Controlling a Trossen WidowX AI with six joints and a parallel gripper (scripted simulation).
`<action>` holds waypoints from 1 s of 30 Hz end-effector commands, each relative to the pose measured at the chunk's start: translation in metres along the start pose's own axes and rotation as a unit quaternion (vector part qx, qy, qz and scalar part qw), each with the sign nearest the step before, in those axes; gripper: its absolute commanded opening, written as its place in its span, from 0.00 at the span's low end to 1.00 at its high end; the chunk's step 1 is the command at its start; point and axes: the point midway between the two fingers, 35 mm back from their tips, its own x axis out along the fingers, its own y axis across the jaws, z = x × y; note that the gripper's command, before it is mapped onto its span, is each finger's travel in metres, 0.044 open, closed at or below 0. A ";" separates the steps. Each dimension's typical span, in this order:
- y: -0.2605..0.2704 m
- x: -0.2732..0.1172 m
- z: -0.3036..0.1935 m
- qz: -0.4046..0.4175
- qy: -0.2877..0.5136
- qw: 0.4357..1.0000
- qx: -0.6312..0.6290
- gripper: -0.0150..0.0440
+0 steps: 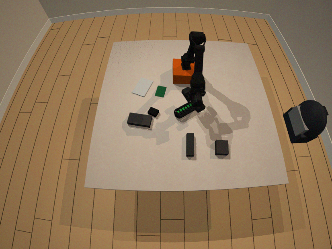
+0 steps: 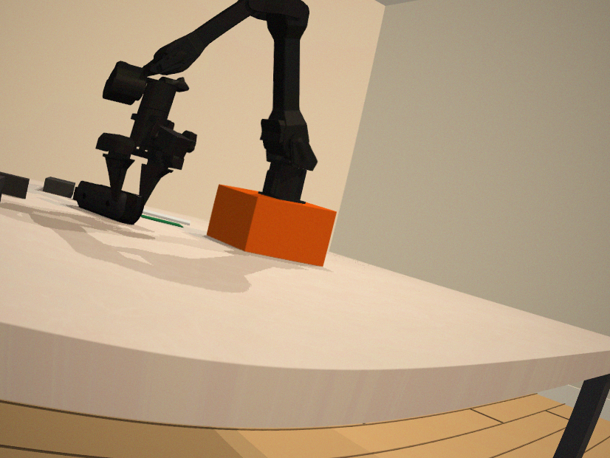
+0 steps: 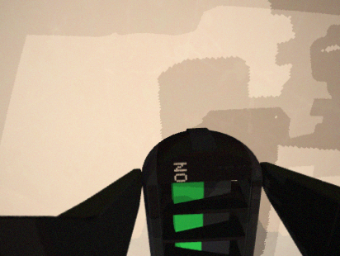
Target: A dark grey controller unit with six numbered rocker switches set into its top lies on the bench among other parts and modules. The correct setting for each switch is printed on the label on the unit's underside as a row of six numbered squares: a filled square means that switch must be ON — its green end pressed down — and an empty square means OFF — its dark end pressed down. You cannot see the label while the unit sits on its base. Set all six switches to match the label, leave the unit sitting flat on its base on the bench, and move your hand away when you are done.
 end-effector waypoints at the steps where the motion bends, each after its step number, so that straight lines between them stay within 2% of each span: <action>1: -0.001 0.000 -0.006 -0.001 0.003 1.000 0.002 0.25; 9: -0.002 0.000 -0.013 -0.001 0.003 1.000 0.002 0.25; 21: -0.001 0.000 -0.002 0.001 -0.008 1.000 -0.002 0.79; 23: -0.001 -0.011 -0.003 0.000 -0.005 1.000 -0.001 0.88; 25: -0.001 -0.039 -0.002 -0.001 0.000 1.000 0.001 0.97; 26: -0.001 -0.047 -0.002 -0.001 0.002 1.000 0.002 1.00; 30: 0.000 -0.050 -0.001 -0.001 0.003 1.000 0.002 1.00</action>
